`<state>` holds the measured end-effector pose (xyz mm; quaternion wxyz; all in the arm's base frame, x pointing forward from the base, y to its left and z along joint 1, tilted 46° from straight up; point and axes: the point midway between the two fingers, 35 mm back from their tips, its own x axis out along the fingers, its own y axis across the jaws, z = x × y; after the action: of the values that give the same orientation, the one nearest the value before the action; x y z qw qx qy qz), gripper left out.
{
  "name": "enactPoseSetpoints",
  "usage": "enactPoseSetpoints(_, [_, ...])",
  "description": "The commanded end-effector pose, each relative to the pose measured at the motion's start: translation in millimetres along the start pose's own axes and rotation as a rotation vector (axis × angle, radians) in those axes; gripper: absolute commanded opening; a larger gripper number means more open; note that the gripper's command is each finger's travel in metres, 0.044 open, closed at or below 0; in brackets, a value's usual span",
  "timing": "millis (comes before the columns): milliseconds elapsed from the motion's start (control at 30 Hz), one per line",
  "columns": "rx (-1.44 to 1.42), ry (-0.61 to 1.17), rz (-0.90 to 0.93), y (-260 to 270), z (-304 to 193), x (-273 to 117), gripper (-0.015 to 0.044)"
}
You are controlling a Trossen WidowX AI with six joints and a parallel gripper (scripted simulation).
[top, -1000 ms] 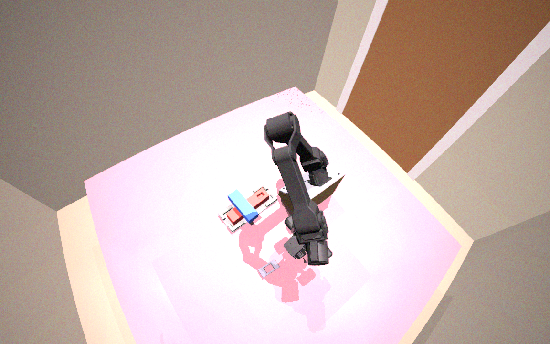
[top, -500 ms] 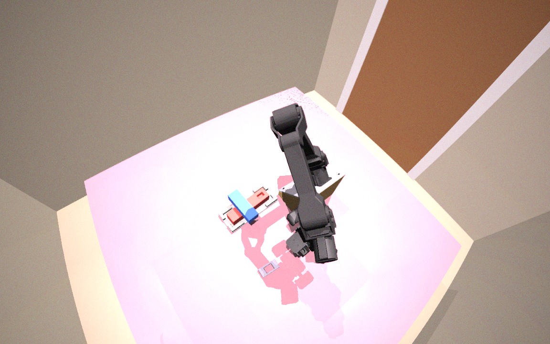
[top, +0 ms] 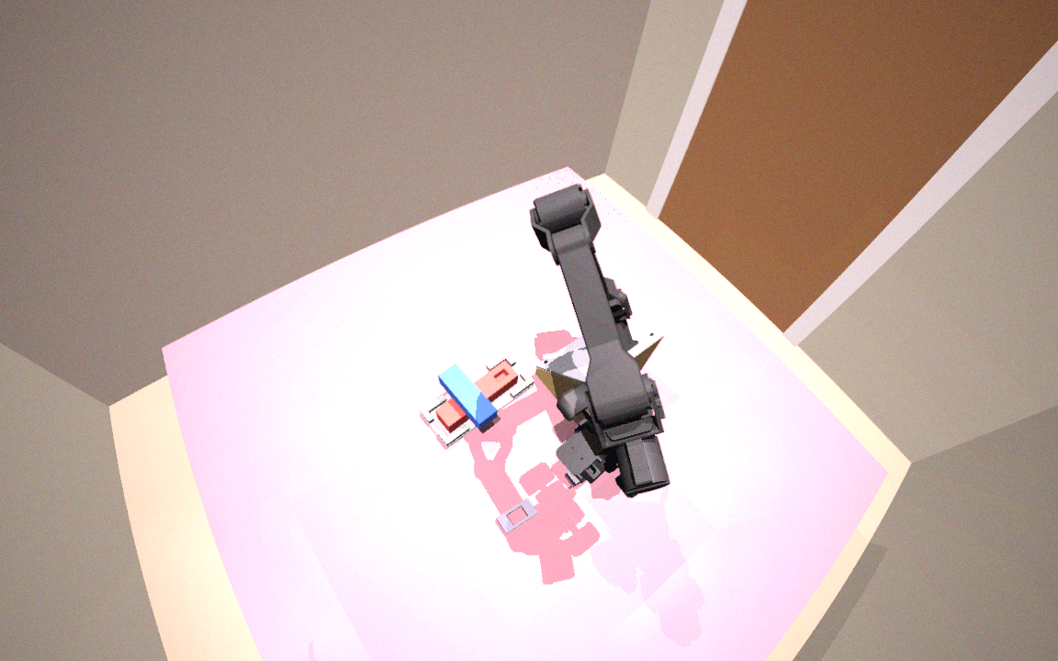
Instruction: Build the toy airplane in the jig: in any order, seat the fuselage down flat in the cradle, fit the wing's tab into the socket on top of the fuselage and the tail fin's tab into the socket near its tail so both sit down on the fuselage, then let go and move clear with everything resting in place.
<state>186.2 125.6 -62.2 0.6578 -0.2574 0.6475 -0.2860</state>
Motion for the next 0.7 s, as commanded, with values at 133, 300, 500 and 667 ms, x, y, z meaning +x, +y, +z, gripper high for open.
enactPoseSetpoints(133, [-0.004, 0.0, 0.018, -9.1, 6.4, -8.2, 0.0])
enactPoseSetpoints(300, [-0.016, 0.001, 0.031, -23.7, 15.2, -7.9, 0.0])
enactPoseSetpoints(500, [-0.029, 0.0, 0.044, -41.7, 24.4, -6.7, 0.0])
enactPoseSetpoints(667, [-0.039, -0.002, 0.053, -57.2, 31.0, -5.0, 0.0])
